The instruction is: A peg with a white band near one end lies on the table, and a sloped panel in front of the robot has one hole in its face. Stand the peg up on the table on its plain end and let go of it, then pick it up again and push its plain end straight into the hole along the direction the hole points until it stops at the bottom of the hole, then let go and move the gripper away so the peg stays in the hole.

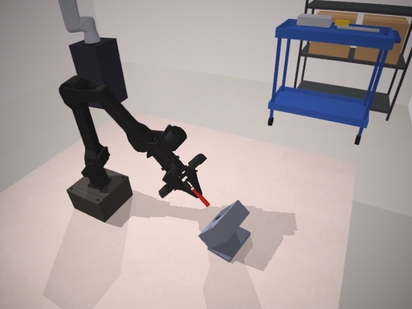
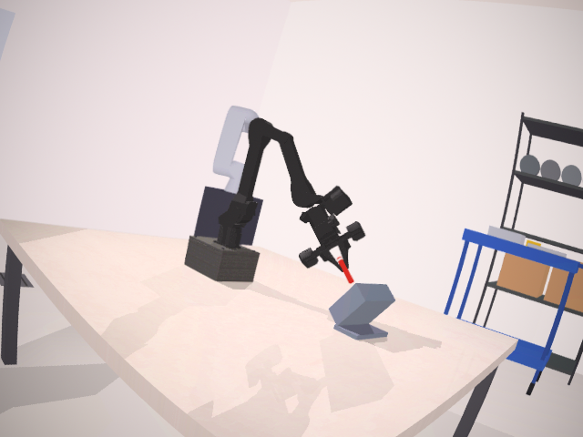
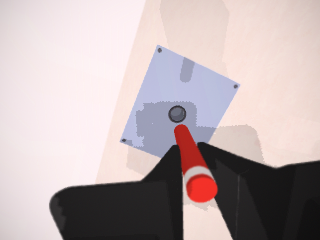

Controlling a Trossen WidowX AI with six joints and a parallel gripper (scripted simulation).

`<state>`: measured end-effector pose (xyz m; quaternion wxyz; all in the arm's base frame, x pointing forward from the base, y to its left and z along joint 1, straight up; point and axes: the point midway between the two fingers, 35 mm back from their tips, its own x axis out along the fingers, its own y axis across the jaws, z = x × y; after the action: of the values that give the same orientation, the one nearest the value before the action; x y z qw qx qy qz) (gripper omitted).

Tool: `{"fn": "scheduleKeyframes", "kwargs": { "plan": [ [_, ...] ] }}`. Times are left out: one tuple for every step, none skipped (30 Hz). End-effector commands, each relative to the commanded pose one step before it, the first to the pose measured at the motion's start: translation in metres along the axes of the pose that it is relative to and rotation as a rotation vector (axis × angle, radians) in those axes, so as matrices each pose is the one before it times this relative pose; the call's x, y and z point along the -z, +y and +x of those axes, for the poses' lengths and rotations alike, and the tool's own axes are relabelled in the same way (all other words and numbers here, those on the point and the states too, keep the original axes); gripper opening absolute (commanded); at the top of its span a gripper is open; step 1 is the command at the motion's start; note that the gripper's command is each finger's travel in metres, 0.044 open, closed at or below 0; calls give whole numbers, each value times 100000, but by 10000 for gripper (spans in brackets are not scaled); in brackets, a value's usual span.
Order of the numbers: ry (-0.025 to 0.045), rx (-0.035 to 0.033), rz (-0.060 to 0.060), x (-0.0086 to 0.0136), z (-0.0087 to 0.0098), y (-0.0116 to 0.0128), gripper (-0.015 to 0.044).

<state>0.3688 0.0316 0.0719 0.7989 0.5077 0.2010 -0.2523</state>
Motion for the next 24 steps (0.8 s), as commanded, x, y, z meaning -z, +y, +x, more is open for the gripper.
{"fn": "scheduleKeyframes", "kwargs": {
  "plan": [
    [-112,-49,-179,-36,498,-87,0],
    [-129,-104,145,-30,108,-6,0],
    [-130,-104,144,-31,108,-7,0],
    [-130,-104,144,-30,107,-8,0],
    [-130,-104,144,-30,107,-9,0],
    [-117,-94,129,-26,96,-10,0],
    [-20,-16,22,-4,16,-2,0],
    [-36,-29,39,-8,29,-3,0],
    [-55,-41,18,-11,43,-4,0],
    [-75,-56,25,-15,58,-6,0],
    [-83,-62,27,-17,65,-7,0],
    [-94,-69,30,-17,73,-10,0],
    [-107,-79,34,-18,84,-14,0],
    [-119,-87,38,-18,93,-19,0],
    [-125,-92,40,-19,98,-21,0],
    [-102,-74,32,-10,80,-25,0],
    [-62,-45,20,-6,49,-15,0],
    [-1,-1,21,-2,22,4,0],
    [-2,-2,34,-3,40,5,0],
    [-3,-3,52,-5,66,7,0],
    [-4,-4,61,-6,84,7,0],
    [-5,-5,63,-7,95,6,0],
    [-6,-6,71,-8,119,6,0],
    [-6,-7,69,-8,131,4,0]
  ]
}}
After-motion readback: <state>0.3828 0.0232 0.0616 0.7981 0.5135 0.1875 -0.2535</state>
